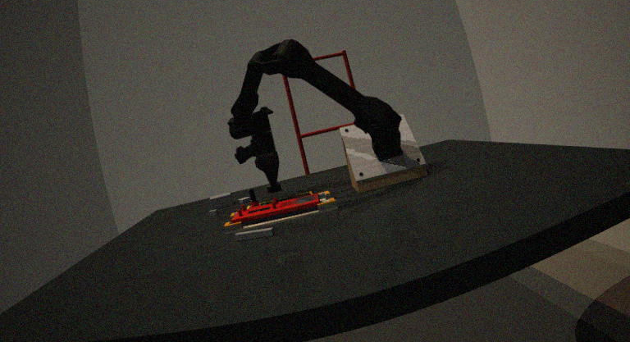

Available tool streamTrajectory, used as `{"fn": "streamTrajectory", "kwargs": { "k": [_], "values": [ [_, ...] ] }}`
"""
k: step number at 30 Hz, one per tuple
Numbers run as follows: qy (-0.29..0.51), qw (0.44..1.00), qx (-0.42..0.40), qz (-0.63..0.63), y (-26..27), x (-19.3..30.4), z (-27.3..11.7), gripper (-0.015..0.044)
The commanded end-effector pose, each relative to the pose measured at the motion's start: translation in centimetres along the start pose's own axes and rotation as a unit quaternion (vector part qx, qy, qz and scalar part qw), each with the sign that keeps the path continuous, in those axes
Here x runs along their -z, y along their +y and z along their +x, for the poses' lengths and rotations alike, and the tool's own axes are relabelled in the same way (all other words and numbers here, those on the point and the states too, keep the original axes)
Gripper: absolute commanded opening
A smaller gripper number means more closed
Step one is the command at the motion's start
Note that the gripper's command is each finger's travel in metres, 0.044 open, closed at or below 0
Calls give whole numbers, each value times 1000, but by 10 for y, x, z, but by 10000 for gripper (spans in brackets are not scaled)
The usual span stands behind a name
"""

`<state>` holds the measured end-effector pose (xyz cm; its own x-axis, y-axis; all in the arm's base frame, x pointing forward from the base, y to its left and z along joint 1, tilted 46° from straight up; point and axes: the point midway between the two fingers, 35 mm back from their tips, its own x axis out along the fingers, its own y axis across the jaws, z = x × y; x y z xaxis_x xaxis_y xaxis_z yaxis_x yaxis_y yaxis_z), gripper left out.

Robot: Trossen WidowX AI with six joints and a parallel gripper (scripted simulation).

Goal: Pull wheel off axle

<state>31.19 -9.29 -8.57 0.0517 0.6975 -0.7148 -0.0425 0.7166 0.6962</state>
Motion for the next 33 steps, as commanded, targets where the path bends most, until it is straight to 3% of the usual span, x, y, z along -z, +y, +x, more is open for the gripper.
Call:
{"fn": "streamTrajectory", "kwargs": {
  "k": [1, 6, 17, 24, 27, 33],
  "values": [
    [1, 1000, -5, 4, 2, 4, 25, 0],
    [1, 1000, -6, 4, 3, 5, 34, 0],
    [5, 1000, -4, 1, 3, 4, 27, 289],
    [2, 1000, -4, 4, 2, 4, -28, 300],
    [2, 1000, -4, 4, 2, 4, -31, 300],
    [1, 1000, -2, 7, 18, 50, -57, 440]
  ]
}}
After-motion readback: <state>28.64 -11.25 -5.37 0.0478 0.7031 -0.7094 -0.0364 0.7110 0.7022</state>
